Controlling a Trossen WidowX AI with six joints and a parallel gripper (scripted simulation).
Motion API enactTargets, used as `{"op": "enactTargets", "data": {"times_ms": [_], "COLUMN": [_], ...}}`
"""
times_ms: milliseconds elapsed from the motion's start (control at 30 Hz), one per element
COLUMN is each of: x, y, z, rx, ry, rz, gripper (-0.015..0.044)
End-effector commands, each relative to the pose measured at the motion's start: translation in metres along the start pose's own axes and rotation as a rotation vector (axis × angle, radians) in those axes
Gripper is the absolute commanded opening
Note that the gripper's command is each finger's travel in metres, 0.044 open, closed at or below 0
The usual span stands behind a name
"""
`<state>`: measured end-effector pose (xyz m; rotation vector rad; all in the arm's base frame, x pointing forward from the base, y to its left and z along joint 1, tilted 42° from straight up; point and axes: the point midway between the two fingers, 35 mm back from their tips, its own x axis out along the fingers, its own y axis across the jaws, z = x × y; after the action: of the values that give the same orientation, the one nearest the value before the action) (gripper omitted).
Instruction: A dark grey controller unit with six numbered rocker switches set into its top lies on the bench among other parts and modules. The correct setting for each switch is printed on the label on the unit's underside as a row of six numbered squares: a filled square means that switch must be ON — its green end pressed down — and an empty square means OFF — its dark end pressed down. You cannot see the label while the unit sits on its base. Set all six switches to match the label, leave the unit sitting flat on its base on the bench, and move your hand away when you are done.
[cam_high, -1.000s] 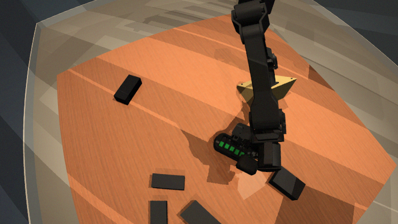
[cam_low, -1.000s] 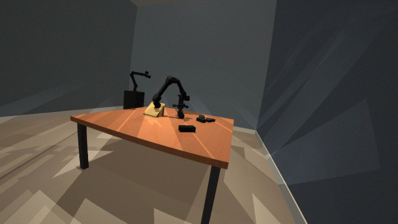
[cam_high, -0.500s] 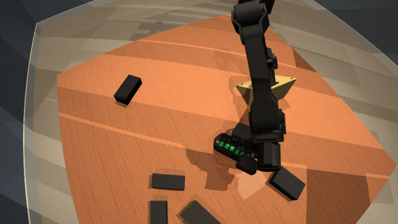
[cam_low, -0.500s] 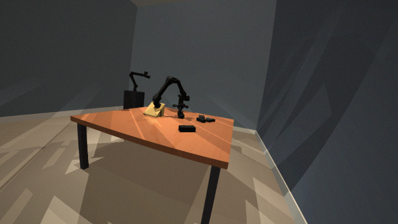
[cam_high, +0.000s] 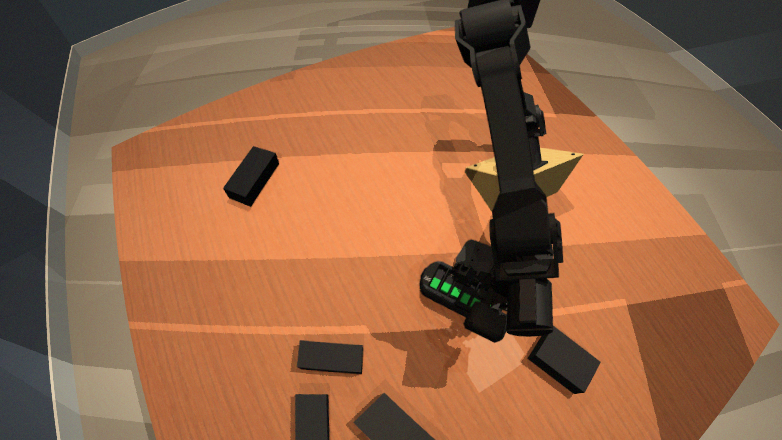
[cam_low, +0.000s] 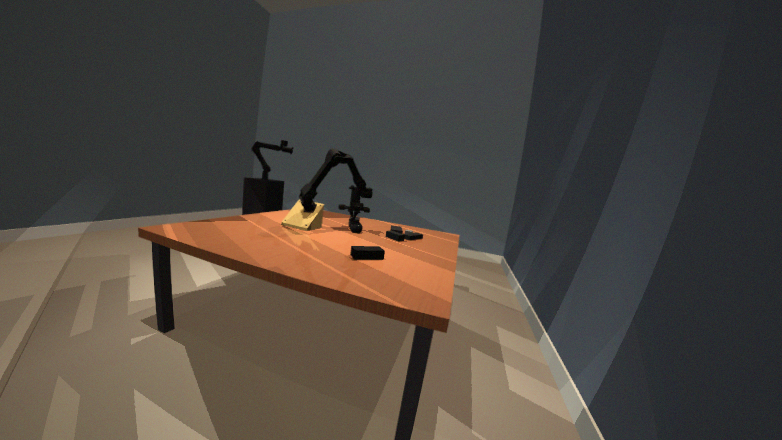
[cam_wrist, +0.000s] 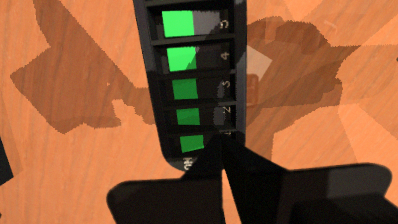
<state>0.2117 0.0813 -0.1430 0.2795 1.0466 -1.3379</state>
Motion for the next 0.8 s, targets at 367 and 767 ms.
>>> {"op": "enactTargets", "data": {"times_ms": [367, 767], "x": [-0.044, -0.045], "y": [0.008, 0.012], "z": [0.024, 0.05], "rx": [0.001, 0.003], "ry": [0.003, 0.0], "rz": [0.011, 0.01], "gripper": [0.0, 0.0]}}
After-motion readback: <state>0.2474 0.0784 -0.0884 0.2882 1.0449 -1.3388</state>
